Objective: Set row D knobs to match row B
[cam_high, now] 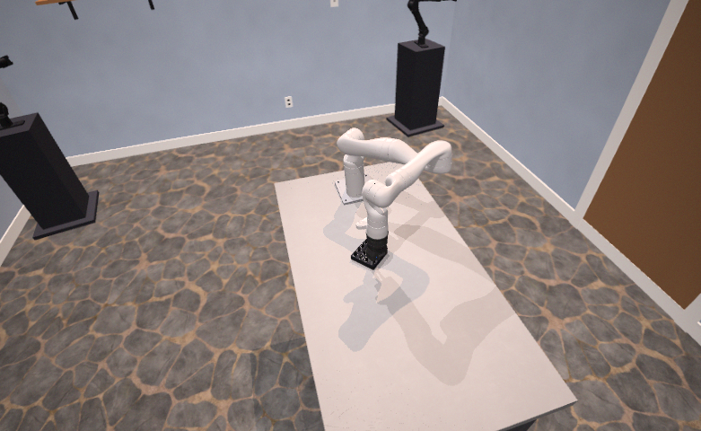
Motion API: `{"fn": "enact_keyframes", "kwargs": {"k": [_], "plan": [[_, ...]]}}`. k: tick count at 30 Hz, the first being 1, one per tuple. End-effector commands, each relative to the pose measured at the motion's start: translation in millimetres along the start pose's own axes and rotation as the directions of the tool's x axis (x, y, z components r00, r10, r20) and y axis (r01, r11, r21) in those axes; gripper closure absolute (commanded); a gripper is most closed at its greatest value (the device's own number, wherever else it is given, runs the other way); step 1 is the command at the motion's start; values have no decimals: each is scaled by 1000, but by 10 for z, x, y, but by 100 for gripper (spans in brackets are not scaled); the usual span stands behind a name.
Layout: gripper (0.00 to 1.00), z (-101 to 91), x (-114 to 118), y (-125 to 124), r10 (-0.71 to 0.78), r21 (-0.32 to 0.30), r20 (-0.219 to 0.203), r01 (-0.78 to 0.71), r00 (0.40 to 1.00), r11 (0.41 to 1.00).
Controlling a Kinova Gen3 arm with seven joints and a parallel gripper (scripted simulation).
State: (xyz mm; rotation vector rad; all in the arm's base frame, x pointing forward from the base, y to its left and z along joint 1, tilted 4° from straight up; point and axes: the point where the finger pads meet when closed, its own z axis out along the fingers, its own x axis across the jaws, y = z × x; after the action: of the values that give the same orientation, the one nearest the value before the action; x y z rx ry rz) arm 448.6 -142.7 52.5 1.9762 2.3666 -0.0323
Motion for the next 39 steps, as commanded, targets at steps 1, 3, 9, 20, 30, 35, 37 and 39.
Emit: {"fn": "enact_keyframes", "kwargs": {"k": [1, 3, 9, 20, 30, 35, 37, 39], "plan": [[70, -8, -1, 4, -1, -2, 0, 1, 1000, 1000], [70, -8, -1, 4, -1, -2, 0, 1, 1000, 1000], [70, -8, -1, 4, -1, -2, 0, 1, 1000, 1000], [54, -8, -1, 4, -1, -2, 0, 1, 1000, 1000], [54, -8, -1, 4, -1, -2, 0, 1, 1000, 1000], [54, -8, -1, 4, -1, -2, 0, 1, 1000, 1000], [54, -14, -1, 4, -1, -2, 0, 1, 1000, 1000], [54, -32, -1, 4, -1, -2, 0, 1, 1000, 1000]]}}
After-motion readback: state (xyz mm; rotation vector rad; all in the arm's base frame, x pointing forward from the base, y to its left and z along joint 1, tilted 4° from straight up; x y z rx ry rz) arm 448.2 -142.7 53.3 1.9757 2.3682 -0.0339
